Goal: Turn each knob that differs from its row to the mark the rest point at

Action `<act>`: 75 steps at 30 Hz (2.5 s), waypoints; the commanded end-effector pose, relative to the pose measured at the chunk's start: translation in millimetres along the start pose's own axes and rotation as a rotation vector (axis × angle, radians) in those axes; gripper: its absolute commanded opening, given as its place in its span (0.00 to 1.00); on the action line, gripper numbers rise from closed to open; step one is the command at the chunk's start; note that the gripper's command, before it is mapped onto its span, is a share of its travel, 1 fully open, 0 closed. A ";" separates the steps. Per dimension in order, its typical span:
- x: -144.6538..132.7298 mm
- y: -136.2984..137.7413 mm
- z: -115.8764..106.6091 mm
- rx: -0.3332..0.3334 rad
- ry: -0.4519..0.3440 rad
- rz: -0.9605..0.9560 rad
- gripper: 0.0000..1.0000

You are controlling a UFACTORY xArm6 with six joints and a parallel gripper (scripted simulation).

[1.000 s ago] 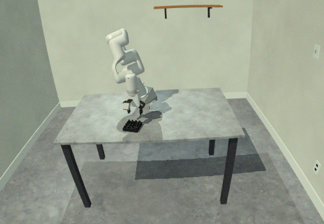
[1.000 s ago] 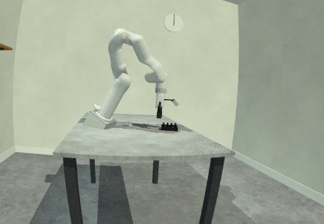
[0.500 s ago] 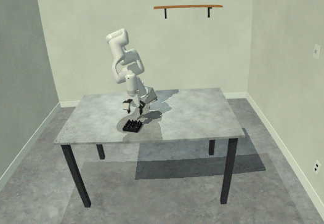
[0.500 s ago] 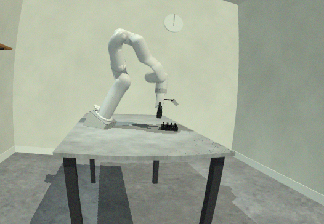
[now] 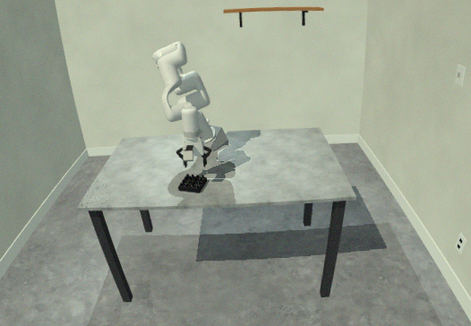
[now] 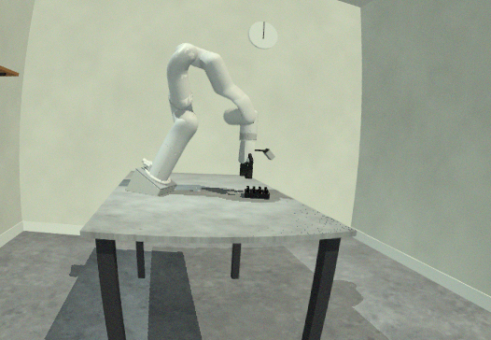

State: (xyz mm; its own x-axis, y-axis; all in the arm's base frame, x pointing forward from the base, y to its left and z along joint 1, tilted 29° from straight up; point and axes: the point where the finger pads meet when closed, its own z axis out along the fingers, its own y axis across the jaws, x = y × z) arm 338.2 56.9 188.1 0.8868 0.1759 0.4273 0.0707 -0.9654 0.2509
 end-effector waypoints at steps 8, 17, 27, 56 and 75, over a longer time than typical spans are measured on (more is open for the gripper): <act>30.7 3.9 -7.2 0.011 0.000 -0.423 1.00; 50.3 6.4 -10.5 0.011 0.002 -0.709 1.00; 76.1 9.8 -13.6 0.010 0.004 -1.088 1.00; 94.0 12.1 -15.1 0.010 0.006 -1.354 0.19; 94.0 12.1 -15.1 0.010 0.006 -1.354 0.19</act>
State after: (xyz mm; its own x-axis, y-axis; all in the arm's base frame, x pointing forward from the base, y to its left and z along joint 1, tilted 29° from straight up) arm 414.9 64.3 242.8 0.1174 0.9824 -0.1454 0.8846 -0.0368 0.4649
